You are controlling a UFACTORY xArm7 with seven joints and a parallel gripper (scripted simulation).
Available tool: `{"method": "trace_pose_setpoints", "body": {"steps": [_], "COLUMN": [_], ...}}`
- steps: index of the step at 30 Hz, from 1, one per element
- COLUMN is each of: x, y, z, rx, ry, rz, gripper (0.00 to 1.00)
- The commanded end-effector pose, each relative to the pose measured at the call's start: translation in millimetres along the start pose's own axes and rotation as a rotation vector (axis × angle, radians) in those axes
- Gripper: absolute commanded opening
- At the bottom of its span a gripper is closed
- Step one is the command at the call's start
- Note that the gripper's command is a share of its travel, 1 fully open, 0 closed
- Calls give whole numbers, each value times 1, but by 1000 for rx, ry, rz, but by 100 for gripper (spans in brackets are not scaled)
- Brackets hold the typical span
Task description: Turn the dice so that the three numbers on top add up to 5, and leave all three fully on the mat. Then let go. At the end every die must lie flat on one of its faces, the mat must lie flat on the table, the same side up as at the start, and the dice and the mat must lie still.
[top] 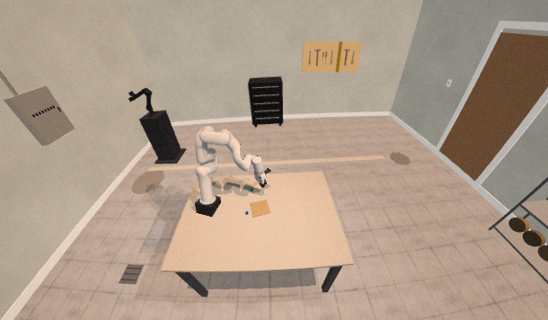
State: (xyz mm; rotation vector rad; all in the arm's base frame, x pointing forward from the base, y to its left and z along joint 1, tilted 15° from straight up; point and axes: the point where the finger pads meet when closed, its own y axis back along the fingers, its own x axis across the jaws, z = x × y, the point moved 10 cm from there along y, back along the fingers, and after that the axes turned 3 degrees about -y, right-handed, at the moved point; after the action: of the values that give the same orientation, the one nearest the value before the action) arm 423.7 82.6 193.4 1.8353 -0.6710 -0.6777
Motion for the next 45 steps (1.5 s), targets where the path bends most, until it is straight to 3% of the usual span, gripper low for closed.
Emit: {"method": "trace_pose_setpoints", "body": {"steps": [1, 4, 7, 19, 22, 24, 27, 36, 38, 41, 45], "x": [1, 1, 2, 3, 3, 4, 3, 5, 5, 5, 5], "y": [0, 0, -2, -9, -10, -14, -18, -34, -34, -40, -42], "z": [14, 18, 29, 53, 54, 62, 67, 88, 88, 94, 96], "rx": [136, 164, 259, 488, 495, 583, 629, 872, 872, 945, 980], "ry": [5, 5, 5, 4, 4, 4, 5, 5, 5, 5, 4], "rz": [-13, -10, -20, -31, -32, -33, -40, -50, -50, -55, -54], "gripper": [15, 15, 15, 15, 15, 15, 15, 15, 15, 15, 15]}}
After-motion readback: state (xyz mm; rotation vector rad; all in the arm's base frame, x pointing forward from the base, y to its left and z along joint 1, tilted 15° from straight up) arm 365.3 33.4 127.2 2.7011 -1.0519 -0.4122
